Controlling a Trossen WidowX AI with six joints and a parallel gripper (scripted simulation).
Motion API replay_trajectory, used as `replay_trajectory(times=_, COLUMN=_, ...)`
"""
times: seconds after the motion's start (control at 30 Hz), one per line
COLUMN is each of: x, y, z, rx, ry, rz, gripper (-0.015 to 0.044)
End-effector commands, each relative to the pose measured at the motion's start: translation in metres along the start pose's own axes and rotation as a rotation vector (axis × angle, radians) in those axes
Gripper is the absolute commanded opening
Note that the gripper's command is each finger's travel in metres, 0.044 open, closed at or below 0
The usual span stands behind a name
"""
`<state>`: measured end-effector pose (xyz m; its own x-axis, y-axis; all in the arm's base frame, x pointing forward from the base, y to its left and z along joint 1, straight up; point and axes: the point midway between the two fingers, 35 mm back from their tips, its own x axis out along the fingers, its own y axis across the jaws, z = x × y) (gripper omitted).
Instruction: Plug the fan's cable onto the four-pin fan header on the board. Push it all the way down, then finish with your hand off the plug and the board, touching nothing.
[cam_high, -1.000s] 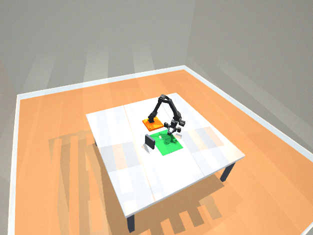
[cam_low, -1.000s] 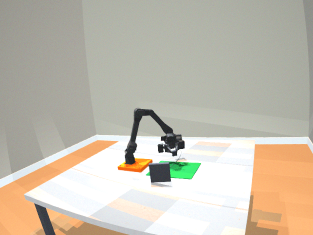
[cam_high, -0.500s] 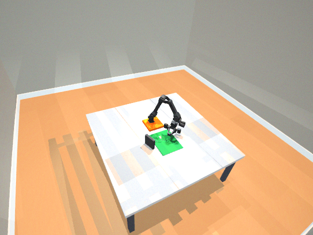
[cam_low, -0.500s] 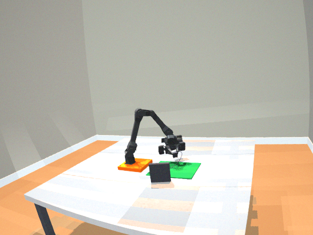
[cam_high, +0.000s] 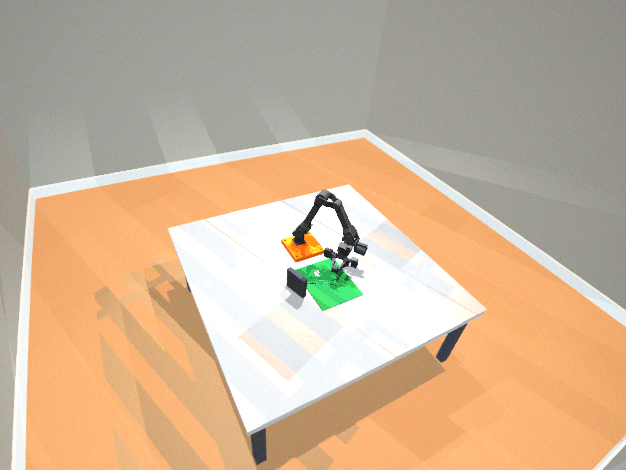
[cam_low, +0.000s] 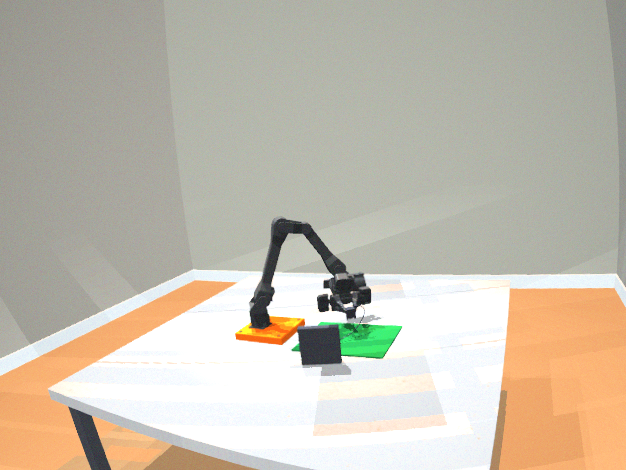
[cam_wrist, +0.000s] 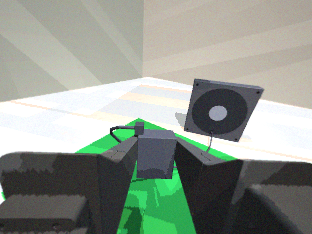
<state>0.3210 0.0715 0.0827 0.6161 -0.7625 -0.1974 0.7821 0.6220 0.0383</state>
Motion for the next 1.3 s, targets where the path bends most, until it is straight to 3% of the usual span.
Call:
replay_trajectory(times=0.0, x=0.001, y=-0.002, z=-0.004, rx=-0.011, ry=-0.004, rz=-0.001, gripper=0.0)
replay_trajectory(times=1.27, x=0.008, y=-0.003, z=-0.034, rx=-0.011, ry=-0.004, rz=-0.001, gripper=0.0)
